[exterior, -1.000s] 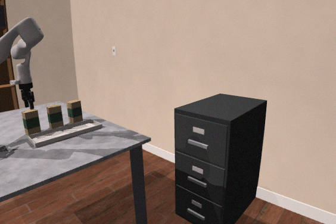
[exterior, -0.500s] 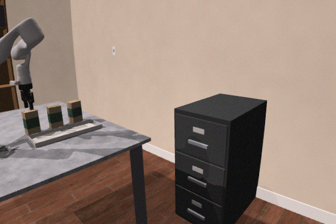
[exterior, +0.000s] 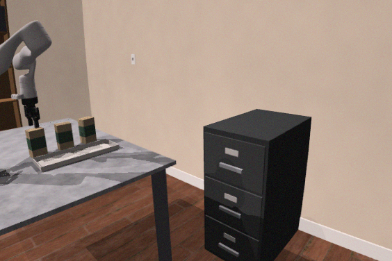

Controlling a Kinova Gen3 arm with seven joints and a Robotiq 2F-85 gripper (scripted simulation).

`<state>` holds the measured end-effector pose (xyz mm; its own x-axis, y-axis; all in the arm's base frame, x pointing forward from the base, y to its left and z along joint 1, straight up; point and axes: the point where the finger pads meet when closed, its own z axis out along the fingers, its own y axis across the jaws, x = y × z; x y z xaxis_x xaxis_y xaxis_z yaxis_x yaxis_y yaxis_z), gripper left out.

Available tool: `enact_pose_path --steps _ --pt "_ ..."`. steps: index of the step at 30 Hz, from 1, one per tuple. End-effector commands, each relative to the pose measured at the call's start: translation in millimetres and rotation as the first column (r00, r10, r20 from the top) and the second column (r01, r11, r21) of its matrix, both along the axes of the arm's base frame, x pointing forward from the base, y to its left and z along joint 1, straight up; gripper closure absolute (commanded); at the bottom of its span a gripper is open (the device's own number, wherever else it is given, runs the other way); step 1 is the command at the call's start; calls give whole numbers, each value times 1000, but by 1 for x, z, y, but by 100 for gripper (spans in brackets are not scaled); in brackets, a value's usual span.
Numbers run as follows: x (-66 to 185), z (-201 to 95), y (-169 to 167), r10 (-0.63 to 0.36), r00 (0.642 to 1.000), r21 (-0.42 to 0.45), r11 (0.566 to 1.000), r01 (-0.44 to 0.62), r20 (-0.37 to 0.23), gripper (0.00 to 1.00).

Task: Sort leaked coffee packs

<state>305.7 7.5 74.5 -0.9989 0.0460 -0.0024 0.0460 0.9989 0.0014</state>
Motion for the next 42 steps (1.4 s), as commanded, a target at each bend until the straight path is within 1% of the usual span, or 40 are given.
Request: enact_pose_path --steps 1,26,33,42 --pt "0 0 0 0 1000 0 1000 0 1 15" --pt "1 0 0 0 1000 0 1000 0 1 15" --pt "1 -6 0 0 1000 0 1000 0 1 15" --pt "1 -27 0 0 1000 0 1000 0 1 15"
